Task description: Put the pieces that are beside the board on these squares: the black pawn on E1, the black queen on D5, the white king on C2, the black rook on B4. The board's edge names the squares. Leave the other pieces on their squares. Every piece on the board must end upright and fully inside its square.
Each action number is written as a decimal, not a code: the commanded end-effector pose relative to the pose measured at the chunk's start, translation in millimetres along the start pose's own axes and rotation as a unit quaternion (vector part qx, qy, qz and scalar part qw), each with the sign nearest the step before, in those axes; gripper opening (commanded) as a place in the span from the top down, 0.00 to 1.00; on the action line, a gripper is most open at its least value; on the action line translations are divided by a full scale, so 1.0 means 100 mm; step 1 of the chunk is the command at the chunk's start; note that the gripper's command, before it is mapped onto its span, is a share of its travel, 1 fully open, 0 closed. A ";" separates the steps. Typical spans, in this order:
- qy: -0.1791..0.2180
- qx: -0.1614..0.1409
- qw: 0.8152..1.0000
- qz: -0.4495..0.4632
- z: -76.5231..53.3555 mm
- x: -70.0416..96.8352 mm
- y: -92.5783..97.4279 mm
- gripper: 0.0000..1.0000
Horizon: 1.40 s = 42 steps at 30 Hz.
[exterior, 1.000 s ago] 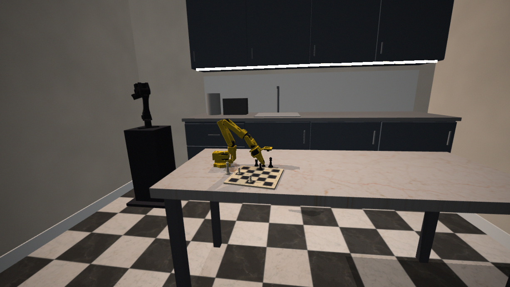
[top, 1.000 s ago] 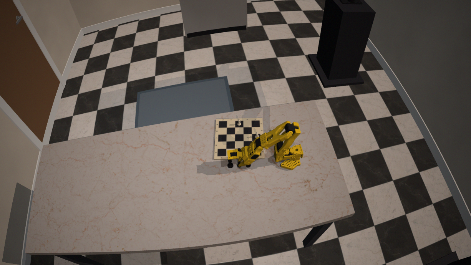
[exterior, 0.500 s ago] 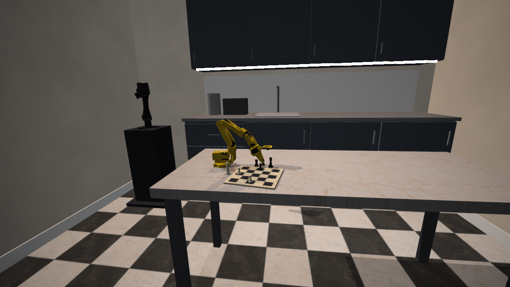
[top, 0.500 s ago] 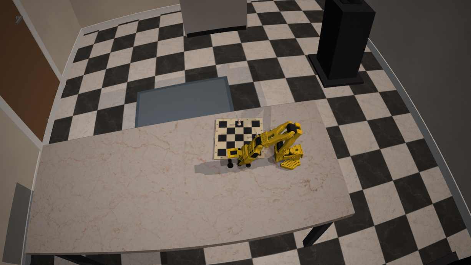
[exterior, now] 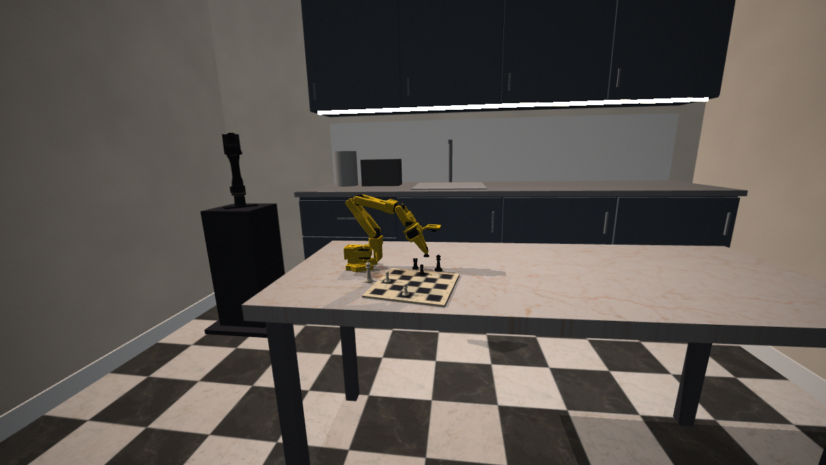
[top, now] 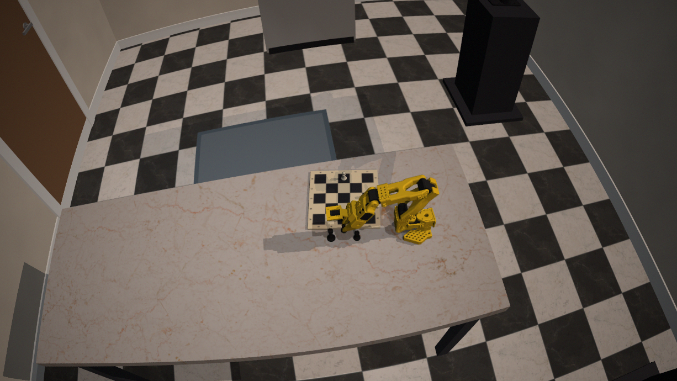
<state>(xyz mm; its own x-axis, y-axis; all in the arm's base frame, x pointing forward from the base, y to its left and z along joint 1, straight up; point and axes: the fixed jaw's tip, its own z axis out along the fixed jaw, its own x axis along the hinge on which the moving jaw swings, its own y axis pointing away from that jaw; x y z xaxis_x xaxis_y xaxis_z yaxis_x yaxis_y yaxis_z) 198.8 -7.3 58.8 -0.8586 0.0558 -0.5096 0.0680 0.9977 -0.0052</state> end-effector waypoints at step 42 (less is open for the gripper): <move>-0.002 0.122 0.972 0.201 -0.42 0.18 -0.84 1.00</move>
<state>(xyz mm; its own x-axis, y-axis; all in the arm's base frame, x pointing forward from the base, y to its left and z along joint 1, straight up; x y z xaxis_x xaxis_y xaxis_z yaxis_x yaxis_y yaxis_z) 171.4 -63.1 87.1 -0.7904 0.3229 -0.5205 0.3804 0.9248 -0.0039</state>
